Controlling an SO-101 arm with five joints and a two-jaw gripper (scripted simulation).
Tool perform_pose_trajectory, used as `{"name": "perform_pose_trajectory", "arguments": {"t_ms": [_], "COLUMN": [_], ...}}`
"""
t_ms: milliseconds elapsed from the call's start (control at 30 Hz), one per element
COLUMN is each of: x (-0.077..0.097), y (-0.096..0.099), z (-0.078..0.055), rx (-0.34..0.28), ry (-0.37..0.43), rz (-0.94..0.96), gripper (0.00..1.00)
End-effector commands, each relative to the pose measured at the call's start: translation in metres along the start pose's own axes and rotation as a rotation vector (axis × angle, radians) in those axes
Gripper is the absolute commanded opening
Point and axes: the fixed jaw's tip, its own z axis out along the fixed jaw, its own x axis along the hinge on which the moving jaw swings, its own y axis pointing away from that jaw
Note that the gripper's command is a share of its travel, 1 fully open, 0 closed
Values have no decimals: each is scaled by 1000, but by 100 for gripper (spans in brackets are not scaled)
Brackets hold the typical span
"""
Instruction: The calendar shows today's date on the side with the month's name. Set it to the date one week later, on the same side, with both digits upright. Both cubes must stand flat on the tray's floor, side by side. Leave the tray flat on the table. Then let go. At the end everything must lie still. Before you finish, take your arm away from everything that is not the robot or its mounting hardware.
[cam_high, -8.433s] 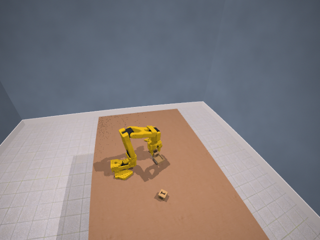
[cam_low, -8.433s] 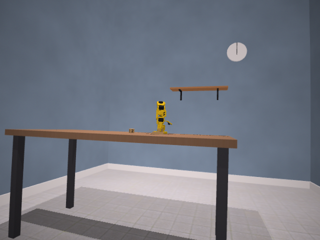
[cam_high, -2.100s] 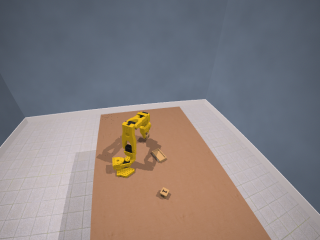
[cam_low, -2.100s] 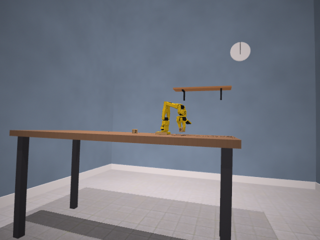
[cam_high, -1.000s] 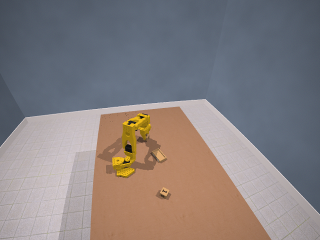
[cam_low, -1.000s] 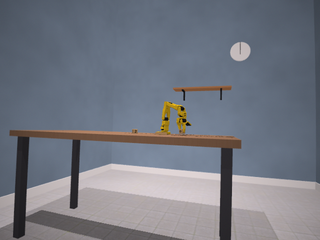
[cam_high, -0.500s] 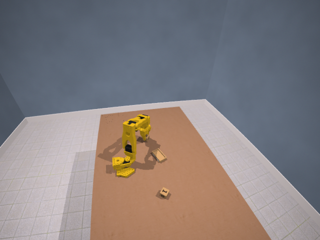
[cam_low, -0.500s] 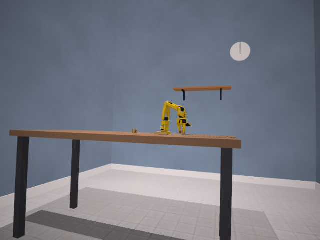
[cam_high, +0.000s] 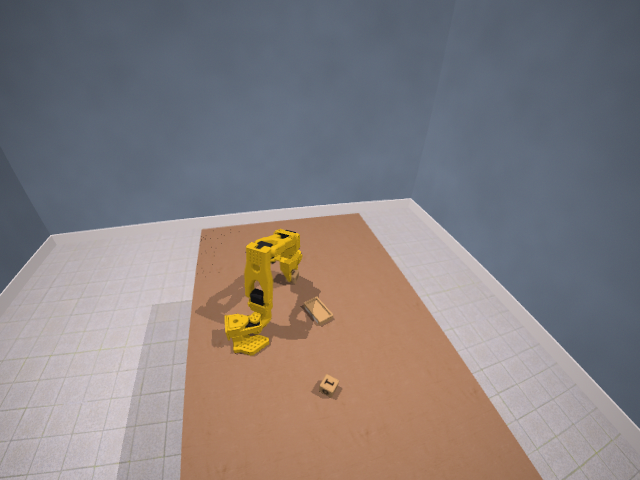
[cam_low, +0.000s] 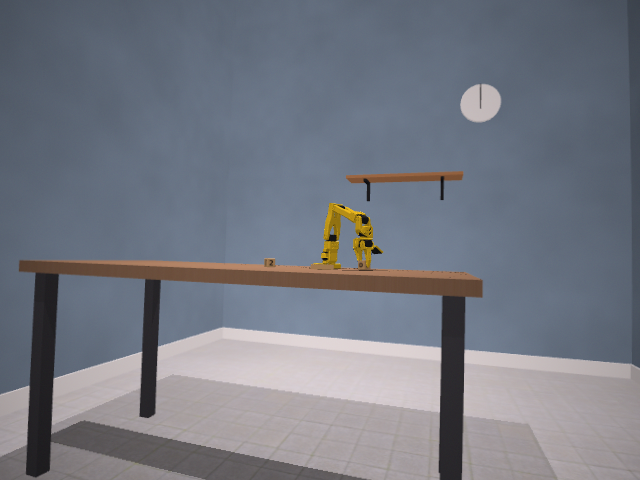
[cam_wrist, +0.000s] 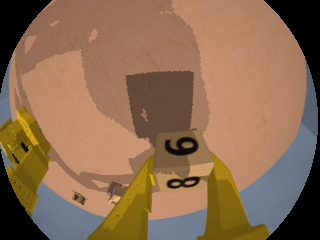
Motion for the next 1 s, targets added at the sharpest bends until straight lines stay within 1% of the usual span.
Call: {"name": "perform_pose_trajectory", "arguments": {"t_ms": [0, 100, 267, 333, 700, 967], "x": [-2, -2, -2, -2, -2, -2], "y": [-3, -3, -3, -3, -3, -3], "z": [-2, -2, -2, -2, -2, -2], "rx": [24, 24, 24, 24, 24, 24], "ry": [-3, -3, -3, -3, -3, -3], "rz": [-5, -5, -5, -5, -5, -5], "gripper": [0, 4, 15, 17, 19, 26]}}
